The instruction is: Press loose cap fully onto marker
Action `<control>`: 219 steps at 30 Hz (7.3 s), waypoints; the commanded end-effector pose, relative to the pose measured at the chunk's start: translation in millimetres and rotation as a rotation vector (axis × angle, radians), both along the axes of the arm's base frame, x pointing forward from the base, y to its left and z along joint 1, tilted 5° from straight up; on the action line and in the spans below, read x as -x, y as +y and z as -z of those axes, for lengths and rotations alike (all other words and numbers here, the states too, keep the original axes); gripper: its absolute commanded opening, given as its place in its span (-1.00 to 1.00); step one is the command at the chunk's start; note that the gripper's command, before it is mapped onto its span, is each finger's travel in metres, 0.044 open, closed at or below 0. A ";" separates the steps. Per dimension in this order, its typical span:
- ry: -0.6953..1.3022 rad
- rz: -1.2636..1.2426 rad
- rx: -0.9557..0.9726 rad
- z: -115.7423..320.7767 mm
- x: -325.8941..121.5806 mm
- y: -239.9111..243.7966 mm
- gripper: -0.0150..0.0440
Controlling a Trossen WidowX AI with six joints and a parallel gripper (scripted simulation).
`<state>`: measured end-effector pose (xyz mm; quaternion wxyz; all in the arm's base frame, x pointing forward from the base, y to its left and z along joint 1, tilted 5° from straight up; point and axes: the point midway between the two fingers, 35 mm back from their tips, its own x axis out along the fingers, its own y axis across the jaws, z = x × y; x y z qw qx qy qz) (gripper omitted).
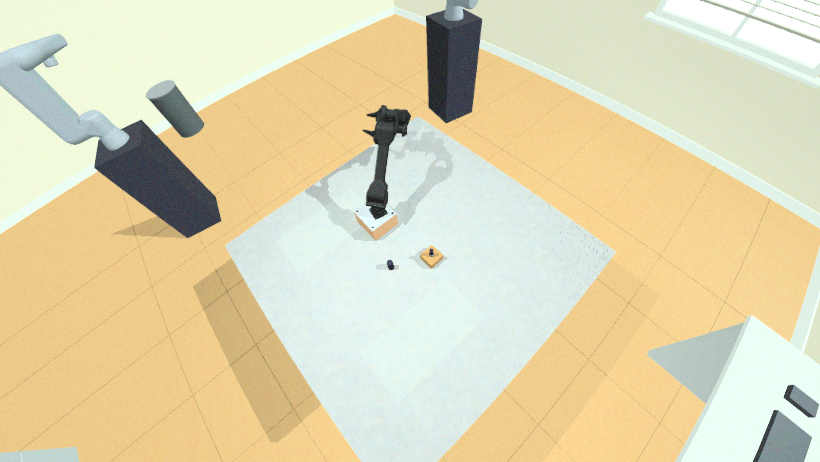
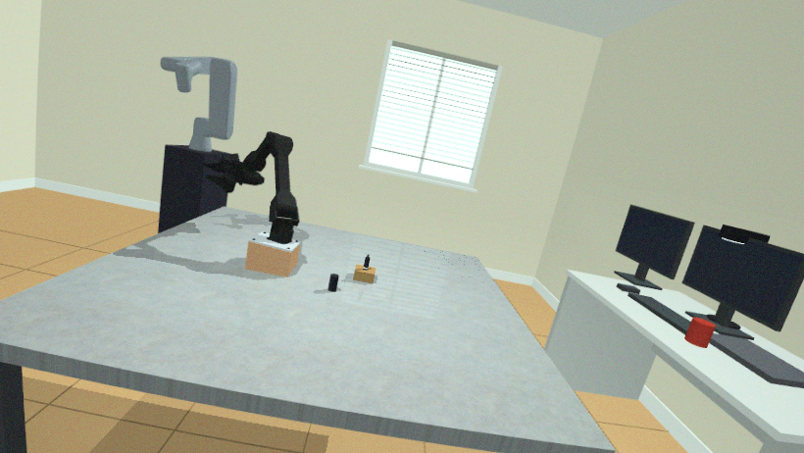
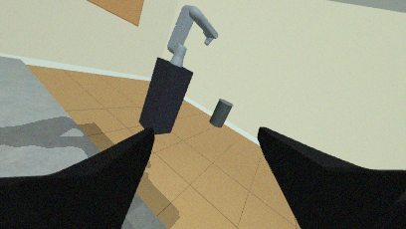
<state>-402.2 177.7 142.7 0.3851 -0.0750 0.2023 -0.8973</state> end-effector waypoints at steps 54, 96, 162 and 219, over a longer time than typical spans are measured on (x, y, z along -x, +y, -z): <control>-0.037 2.361 3.035 69.5 -672.8 -136.5 0.31; 1.091 2.045 3.750 143.8 -636.2 -251.1 0.31; 1.090 2.045 3.750 110.4 -638.7 -243.9 -0.49; 1.103 2.031 3.739 50.2 -686.3 -84.2 -0.49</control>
